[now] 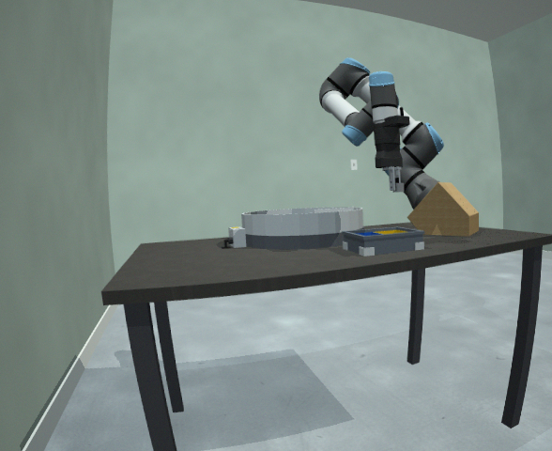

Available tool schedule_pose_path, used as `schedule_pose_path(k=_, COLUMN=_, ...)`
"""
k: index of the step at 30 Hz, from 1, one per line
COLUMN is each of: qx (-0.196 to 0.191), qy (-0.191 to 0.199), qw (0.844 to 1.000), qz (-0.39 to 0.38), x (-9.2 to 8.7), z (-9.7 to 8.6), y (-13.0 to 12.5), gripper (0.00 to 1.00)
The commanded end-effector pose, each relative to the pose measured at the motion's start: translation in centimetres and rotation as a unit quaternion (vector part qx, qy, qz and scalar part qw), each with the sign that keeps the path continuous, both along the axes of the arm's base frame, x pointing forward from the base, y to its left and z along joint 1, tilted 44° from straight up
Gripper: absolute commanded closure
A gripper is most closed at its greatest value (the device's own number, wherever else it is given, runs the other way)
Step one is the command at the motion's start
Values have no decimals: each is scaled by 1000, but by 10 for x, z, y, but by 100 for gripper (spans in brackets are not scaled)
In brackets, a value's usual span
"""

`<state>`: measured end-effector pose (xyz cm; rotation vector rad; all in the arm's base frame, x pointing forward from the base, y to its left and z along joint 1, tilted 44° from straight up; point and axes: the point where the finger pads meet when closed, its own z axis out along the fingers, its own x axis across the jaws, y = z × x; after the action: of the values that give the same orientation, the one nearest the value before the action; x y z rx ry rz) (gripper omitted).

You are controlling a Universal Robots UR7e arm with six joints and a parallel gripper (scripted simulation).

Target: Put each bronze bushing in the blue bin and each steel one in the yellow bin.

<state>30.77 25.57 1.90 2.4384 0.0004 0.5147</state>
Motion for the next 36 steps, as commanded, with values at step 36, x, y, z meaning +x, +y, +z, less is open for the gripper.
schedule_pose_path(k=36, qx=1, qy=0, qw=1000, qz=0, x=19, z=-37, y=-28, gripper=100)
